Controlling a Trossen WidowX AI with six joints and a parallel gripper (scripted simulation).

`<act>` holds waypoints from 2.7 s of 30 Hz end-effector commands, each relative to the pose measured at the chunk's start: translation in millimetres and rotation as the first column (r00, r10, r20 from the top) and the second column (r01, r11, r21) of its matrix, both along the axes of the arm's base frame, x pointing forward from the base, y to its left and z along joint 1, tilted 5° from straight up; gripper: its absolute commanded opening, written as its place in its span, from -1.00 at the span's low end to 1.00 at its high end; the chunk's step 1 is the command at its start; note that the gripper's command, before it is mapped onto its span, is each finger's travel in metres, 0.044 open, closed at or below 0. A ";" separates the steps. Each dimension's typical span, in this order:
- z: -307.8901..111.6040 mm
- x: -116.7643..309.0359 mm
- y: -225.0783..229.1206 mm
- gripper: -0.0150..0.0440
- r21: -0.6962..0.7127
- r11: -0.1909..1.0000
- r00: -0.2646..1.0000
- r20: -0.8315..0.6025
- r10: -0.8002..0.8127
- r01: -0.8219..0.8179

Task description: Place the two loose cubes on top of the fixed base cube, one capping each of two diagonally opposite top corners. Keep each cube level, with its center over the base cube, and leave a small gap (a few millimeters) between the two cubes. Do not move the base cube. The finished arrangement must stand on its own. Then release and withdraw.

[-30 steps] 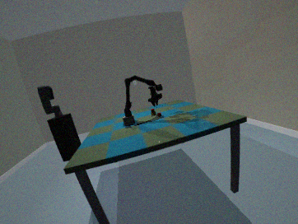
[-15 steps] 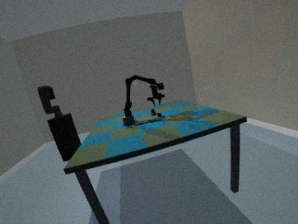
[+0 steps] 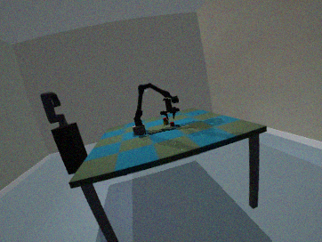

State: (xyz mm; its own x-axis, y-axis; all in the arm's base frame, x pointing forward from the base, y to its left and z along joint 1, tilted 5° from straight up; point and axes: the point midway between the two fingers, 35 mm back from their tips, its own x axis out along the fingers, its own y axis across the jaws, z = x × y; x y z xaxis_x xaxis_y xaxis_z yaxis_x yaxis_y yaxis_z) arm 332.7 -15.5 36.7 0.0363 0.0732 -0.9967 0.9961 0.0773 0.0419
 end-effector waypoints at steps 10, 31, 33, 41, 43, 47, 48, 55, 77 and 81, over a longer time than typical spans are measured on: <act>-19.0 2.7 2.3 0.41 0.003 1.000 1.000 0.014 -0.005 0.005; -47.4 3.7 4.5 0.23 0.004 1.000 1.000 0.014 -0.005 0.005; -47.4 3.7 4.5 0.05 0.004 1.000 1.000 0.014 -0.005 0.005; -46.2 5.1 5.1 -0.14 0.008 1.000 1.000 0.018 0.014 -0.014; -42.5 6.6 5.3 -0.14 0.011 1.000 0.999 0.021 0.029 -0.029; -30.4 7.8 4.1 -0.14 0.010 1.000 0.999 0.020 0.025 -0.025; -27.4 8.0 3.8 -0.14 0.010 1.000 1.000 0.020 0.024 -0.024; -5.8 8.5 1.7 -0.14 0.008 1.000 1.000 0.019 0.017 -0.017; 61.6 -0.7 -3.8 -0.14 0.003 1.000 1.000 0.015 -0.005 0.005; 62.2 -0.8 -3.5 -0.14 0.002 1.000 1.000 0.015 0.001 -0.001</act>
